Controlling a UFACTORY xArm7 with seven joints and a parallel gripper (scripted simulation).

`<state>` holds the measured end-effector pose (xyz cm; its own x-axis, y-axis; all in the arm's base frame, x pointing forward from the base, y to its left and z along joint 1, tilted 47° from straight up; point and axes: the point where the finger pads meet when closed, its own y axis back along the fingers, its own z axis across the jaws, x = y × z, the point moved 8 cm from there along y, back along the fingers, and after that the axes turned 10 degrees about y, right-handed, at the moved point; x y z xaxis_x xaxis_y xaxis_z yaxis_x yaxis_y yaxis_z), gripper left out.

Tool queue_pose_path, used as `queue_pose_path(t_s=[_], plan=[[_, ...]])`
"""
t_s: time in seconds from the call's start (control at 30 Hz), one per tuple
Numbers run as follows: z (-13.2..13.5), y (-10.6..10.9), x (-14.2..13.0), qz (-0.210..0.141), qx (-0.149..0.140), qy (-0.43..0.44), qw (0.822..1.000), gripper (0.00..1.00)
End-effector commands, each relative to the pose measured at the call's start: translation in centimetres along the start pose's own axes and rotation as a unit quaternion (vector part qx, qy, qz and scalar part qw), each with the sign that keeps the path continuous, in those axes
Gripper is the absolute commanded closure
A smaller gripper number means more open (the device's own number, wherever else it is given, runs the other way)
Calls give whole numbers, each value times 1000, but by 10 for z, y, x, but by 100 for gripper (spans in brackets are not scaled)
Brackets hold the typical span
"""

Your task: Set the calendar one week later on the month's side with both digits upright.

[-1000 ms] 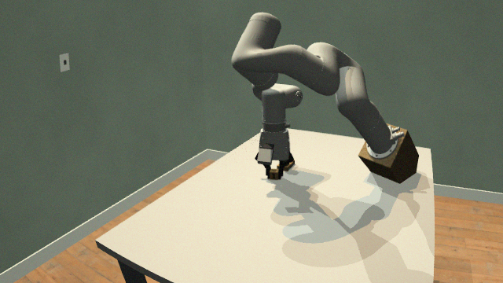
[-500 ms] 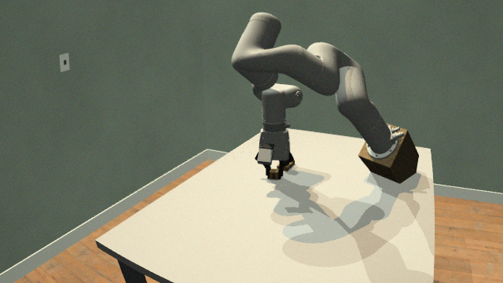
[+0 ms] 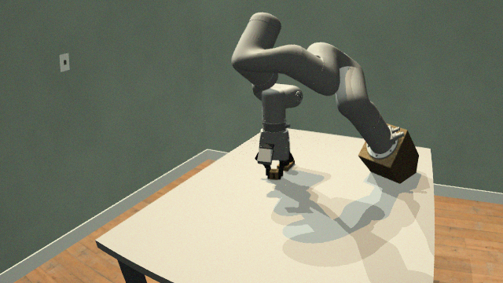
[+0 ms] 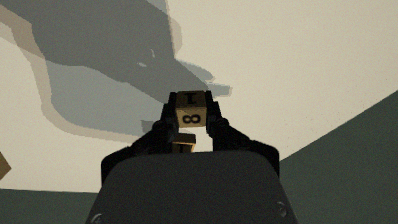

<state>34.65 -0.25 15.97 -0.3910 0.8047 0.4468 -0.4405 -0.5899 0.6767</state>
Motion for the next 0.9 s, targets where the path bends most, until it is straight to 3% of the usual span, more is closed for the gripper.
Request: queue_pose_path(t_s=[0.0, 0.73, 0.87], plan=[[0, 1, -1, -1, -1, 0, 1000, 73], [0, 1, -1, -1, -1, 0, 1000, 73], [0, 1, -1, -1, -1, 0, 1000, 65]])
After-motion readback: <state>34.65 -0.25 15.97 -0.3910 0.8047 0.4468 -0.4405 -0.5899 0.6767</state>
